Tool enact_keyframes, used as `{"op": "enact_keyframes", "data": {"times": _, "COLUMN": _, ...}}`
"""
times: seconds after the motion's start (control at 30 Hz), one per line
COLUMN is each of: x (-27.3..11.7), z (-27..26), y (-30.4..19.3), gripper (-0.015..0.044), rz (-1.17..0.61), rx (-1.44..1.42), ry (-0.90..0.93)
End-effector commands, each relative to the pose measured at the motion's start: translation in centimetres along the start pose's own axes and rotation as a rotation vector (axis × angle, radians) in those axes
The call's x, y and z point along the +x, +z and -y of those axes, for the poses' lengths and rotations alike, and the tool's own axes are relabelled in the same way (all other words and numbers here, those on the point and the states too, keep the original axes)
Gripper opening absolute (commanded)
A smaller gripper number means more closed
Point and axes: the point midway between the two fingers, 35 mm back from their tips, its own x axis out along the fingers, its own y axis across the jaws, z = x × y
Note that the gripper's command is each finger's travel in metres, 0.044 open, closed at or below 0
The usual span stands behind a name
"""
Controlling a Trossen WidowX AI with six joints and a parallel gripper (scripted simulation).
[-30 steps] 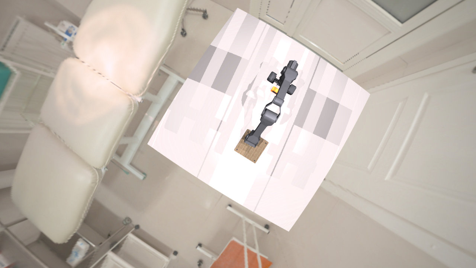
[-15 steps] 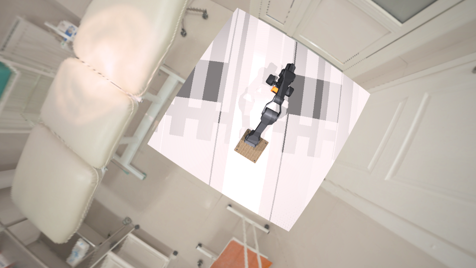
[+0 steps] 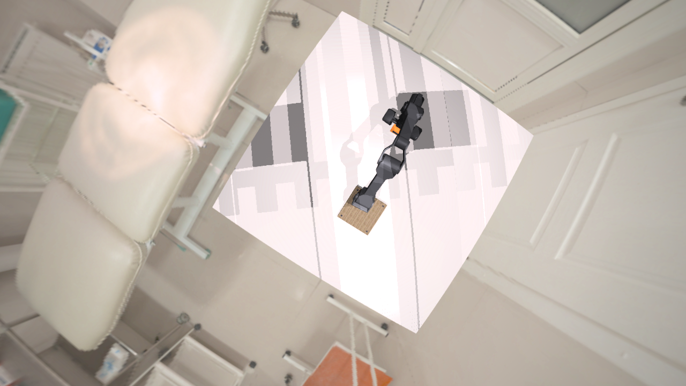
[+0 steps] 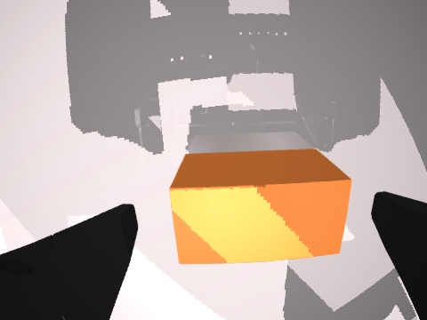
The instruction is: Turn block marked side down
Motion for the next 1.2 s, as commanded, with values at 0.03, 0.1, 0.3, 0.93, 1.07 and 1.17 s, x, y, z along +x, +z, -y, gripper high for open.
{"op": "enact_keyframes", "data": {"times": 0.03, "x": 1.1, "z": 0.0, "y": -0.2, "gripper": 0.044, "rz": -0.011, "rx": -0.004, "ry": 0.002}}
{"op": "enact_keyframes", "data": {"times": 0.1, "x": 1.2, "z": 0.0, "y": -0.3, "gripper": 0.044, "rz": -0.011, "rx": -0.004, "ry": 0.002}}
{"op": "enact_keyframes", "data": {"times": 0.3, "x": 1.2, "z": 0.0, "y": -0.3, "gripper": 0.0282, "rz": -0.011, "rx": -0.004, "ry": 0.002}}
{"op": "enact_keyframes", "data": {"times": 0.93, "x": 1.2, "z": 0.0, "y": -0.3, "gripper": 0.0156, "rz": -0.011, "rx": -0.004, "ry": 0.002}}
{"op": "enact_keyframes", "data": {"times": 1.07, "x": 0.8, "z": 0.0, "y": -0.2, "gripper": 0.009, "rz": -0.011, "rx": -0.004, "ry": 0.002}}
{"op": "enact_keyframes", "data": {"times": 1.17, "x": -0.9, "z": 0.0, "y": -0.2, "gripper": 0.0011, "rz": -0.011, "rx": -0.004, "ry": 0.002}}
